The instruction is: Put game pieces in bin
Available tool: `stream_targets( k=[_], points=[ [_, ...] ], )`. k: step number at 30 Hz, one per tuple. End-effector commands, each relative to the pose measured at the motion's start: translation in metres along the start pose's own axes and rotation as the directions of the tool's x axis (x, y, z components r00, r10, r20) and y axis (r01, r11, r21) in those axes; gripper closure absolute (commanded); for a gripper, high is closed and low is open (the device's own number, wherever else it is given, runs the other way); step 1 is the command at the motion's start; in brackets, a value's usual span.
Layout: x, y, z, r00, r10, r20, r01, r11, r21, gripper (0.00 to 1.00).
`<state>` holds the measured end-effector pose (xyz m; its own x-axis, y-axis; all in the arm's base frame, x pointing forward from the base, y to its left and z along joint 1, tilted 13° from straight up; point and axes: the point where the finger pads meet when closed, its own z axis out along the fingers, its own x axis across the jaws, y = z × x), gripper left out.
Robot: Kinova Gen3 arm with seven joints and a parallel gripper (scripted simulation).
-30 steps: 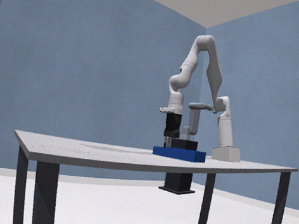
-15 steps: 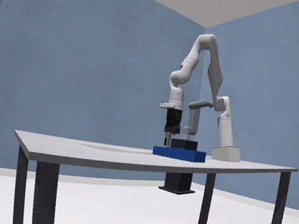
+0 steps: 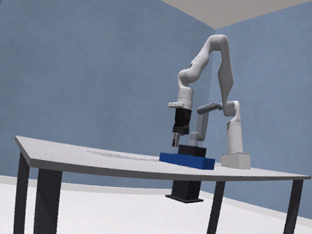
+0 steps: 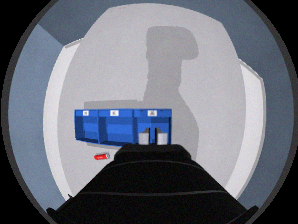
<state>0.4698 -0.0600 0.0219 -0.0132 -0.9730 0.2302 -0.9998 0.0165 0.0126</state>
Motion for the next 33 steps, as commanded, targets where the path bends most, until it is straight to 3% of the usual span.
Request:
stream_targets(
  k=[1,13,24,33],
  points=[
    [-0.015,-0.001,-0.001,1.0,0.008,0.003,-0.008,1.0,0.0,0.69],
    [-0.077,0.001,-0.001,1.0,0.006,0.005,-0.006,1.0,-0.002,0.69],
    [-0.084,0.0,-0.001,1.0,0.003,0.002,-0.003,1.0,0.001,0.69],
    [-0.083,0.0,0.019,1.0,-0.006,0.003,0.006,1.0,0.004,0.69]
  ],
)
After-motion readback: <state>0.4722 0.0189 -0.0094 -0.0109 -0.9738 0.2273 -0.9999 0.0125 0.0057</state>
